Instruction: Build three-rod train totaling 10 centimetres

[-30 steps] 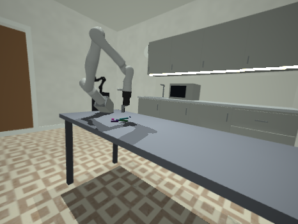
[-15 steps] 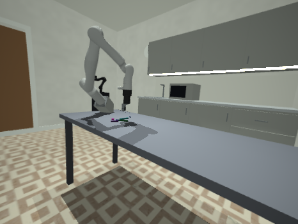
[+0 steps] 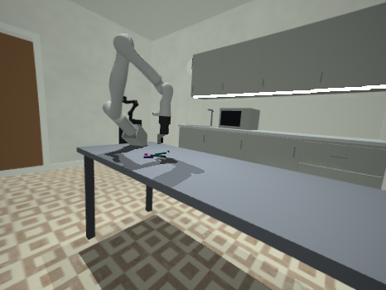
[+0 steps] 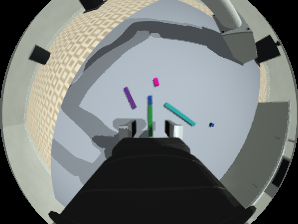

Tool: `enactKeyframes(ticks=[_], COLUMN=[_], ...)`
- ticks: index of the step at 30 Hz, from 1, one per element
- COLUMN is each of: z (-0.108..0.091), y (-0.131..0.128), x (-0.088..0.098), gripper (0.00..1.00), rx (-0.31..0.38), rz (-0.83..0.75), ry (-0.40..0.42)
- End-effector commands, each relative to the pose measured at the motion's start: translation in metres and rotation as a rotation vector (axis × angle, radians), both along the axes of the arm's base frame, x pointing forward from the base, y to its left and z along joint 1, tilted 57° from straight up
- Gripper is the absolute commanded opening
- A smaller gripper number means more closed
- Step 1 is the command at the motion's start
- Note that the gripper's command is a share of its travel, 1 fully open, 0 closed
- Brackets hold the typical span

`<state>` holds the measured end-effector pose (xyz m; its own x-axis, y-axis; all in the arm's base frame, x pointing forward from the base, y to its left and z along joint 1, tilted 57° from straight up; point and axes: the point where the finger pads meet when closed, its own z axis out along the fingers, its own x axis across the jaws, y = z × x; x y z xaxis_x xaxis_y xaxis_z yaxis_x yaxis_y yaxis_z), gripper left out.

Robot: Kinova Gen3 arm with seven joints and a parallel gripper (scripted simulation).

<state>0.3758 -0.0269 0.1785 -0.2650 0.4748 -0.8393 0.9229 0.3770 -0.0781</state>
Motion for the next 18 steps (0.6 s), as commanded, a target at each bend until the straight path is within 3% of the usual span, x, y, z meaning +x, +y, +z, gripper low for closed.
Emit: enactKeyframes(ticks=[1,10,18], z=[0.001,0.013,0.036], y=[0.002,0.020,0.055], x=[0.000,-0.006,-0.019], gripper=[1.00,1.00,1.00], rx=[0.001,0.001,0.001], rz=[0.002,0.002,0.002], ry=[-0.001,-0.001,-0.001])
